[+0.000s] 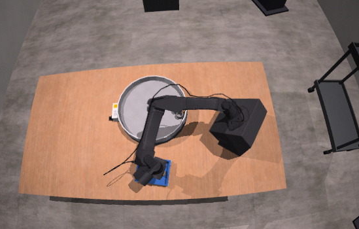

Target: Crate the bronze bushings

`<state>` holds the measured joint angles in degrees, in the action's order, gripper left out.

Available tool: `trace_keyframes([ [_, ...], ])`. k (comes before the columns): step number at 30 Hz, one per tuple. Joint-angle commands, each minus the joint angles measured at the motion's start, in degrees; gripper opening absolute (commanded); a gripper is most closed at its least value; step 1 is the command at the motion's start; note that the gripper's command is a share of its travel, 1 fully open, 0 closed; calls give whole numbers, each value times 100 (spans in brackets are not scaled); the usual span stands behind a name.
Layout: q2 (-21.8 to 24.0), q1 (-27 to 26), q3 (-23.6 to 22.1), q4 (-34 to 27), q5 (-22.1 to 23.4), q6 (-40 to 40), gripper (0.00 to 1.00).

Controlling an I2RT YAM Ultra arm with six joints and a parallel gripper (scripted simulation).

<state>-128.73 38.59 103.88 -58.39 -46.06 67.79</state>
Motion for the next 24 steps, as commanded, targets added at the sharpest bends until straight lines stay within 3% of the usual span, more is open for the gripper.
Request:
trace_keyframes([
  [1, 442, 60, -427, 250, -49, -92, 15],
  [8, 1648, -290, -2128, 866, 57, -366, 15],
  [13, 3001, -742, -3711, 1406, 115, -883, 15],
  [15, 3001, -742, -3711, 1406, 115, -883, 15],
  [16, 3485, -881, -4174, 1652, 162, -1170, 15],
  [19, 4331, -1292, -4968, 1880, 249, -1634, 15],
  [24, 5802, -2178, -5971, 2166, 536, -2725, 15],
])
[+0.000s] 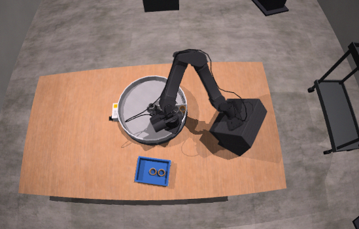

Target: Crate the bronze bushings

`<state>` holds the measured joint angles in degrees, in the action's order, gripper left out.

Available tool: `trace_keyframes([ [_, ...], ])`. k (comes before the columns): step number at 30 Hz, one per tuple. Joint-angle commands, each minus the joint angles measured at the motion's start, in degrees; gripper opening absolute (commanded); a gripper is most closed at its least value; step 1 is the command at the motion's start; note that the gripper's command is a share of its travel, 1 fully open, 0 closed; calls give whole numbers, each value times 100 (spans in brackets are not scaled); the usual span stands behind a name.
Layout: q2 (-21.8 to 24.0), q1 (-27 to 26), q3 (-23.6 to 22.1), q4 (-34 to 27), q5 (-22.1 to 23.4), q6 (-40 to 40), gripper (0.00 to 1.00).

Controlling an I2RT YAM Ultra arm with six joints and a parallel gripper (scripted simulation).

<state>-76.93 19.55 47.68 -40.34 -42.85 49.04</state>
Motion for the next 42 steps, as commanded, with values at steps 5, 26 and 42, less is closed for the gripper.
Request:
trace_keyframes([
  [5, 1717, -1216, -880, 527, 698, -1940, 15],
  [26, 2355, -2031, -1030, 638, 1397, -2875, 15],
  [42, 2355, -2033, -1030, 638, 1373, -2856, 15],
])
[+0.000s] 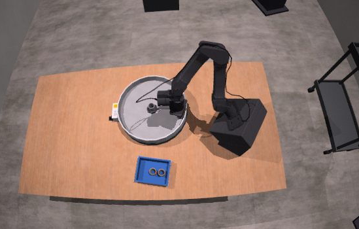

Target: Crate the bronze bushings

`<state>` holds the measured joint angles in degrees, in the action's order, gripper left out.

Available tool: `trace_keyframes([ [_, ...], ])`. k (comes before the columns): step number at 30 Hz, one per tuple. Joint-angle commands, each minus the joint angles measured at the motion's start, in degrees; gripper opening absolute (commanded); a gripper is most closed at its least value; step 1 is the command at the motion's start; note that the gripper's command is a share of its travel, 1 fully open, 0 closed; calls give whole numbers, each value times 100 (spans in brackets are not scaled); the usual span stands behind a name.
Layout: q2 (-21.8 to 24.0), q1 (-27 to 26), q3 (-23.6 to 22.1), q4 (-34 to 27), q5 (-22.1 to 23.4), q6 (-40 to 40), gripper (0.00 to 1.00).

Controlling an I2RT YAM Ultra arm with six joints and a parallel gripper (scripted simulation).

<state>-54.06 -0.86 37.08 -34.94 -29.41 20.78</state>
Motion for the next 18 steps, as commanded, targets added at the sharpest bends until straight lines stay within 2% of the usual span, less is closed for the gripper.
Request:
trace_keyframes([
  [1, 68, 9, 30, 99, 29, -30, 15],
  [18, 70, 5, 121, 87, 44, -48, 15],
])
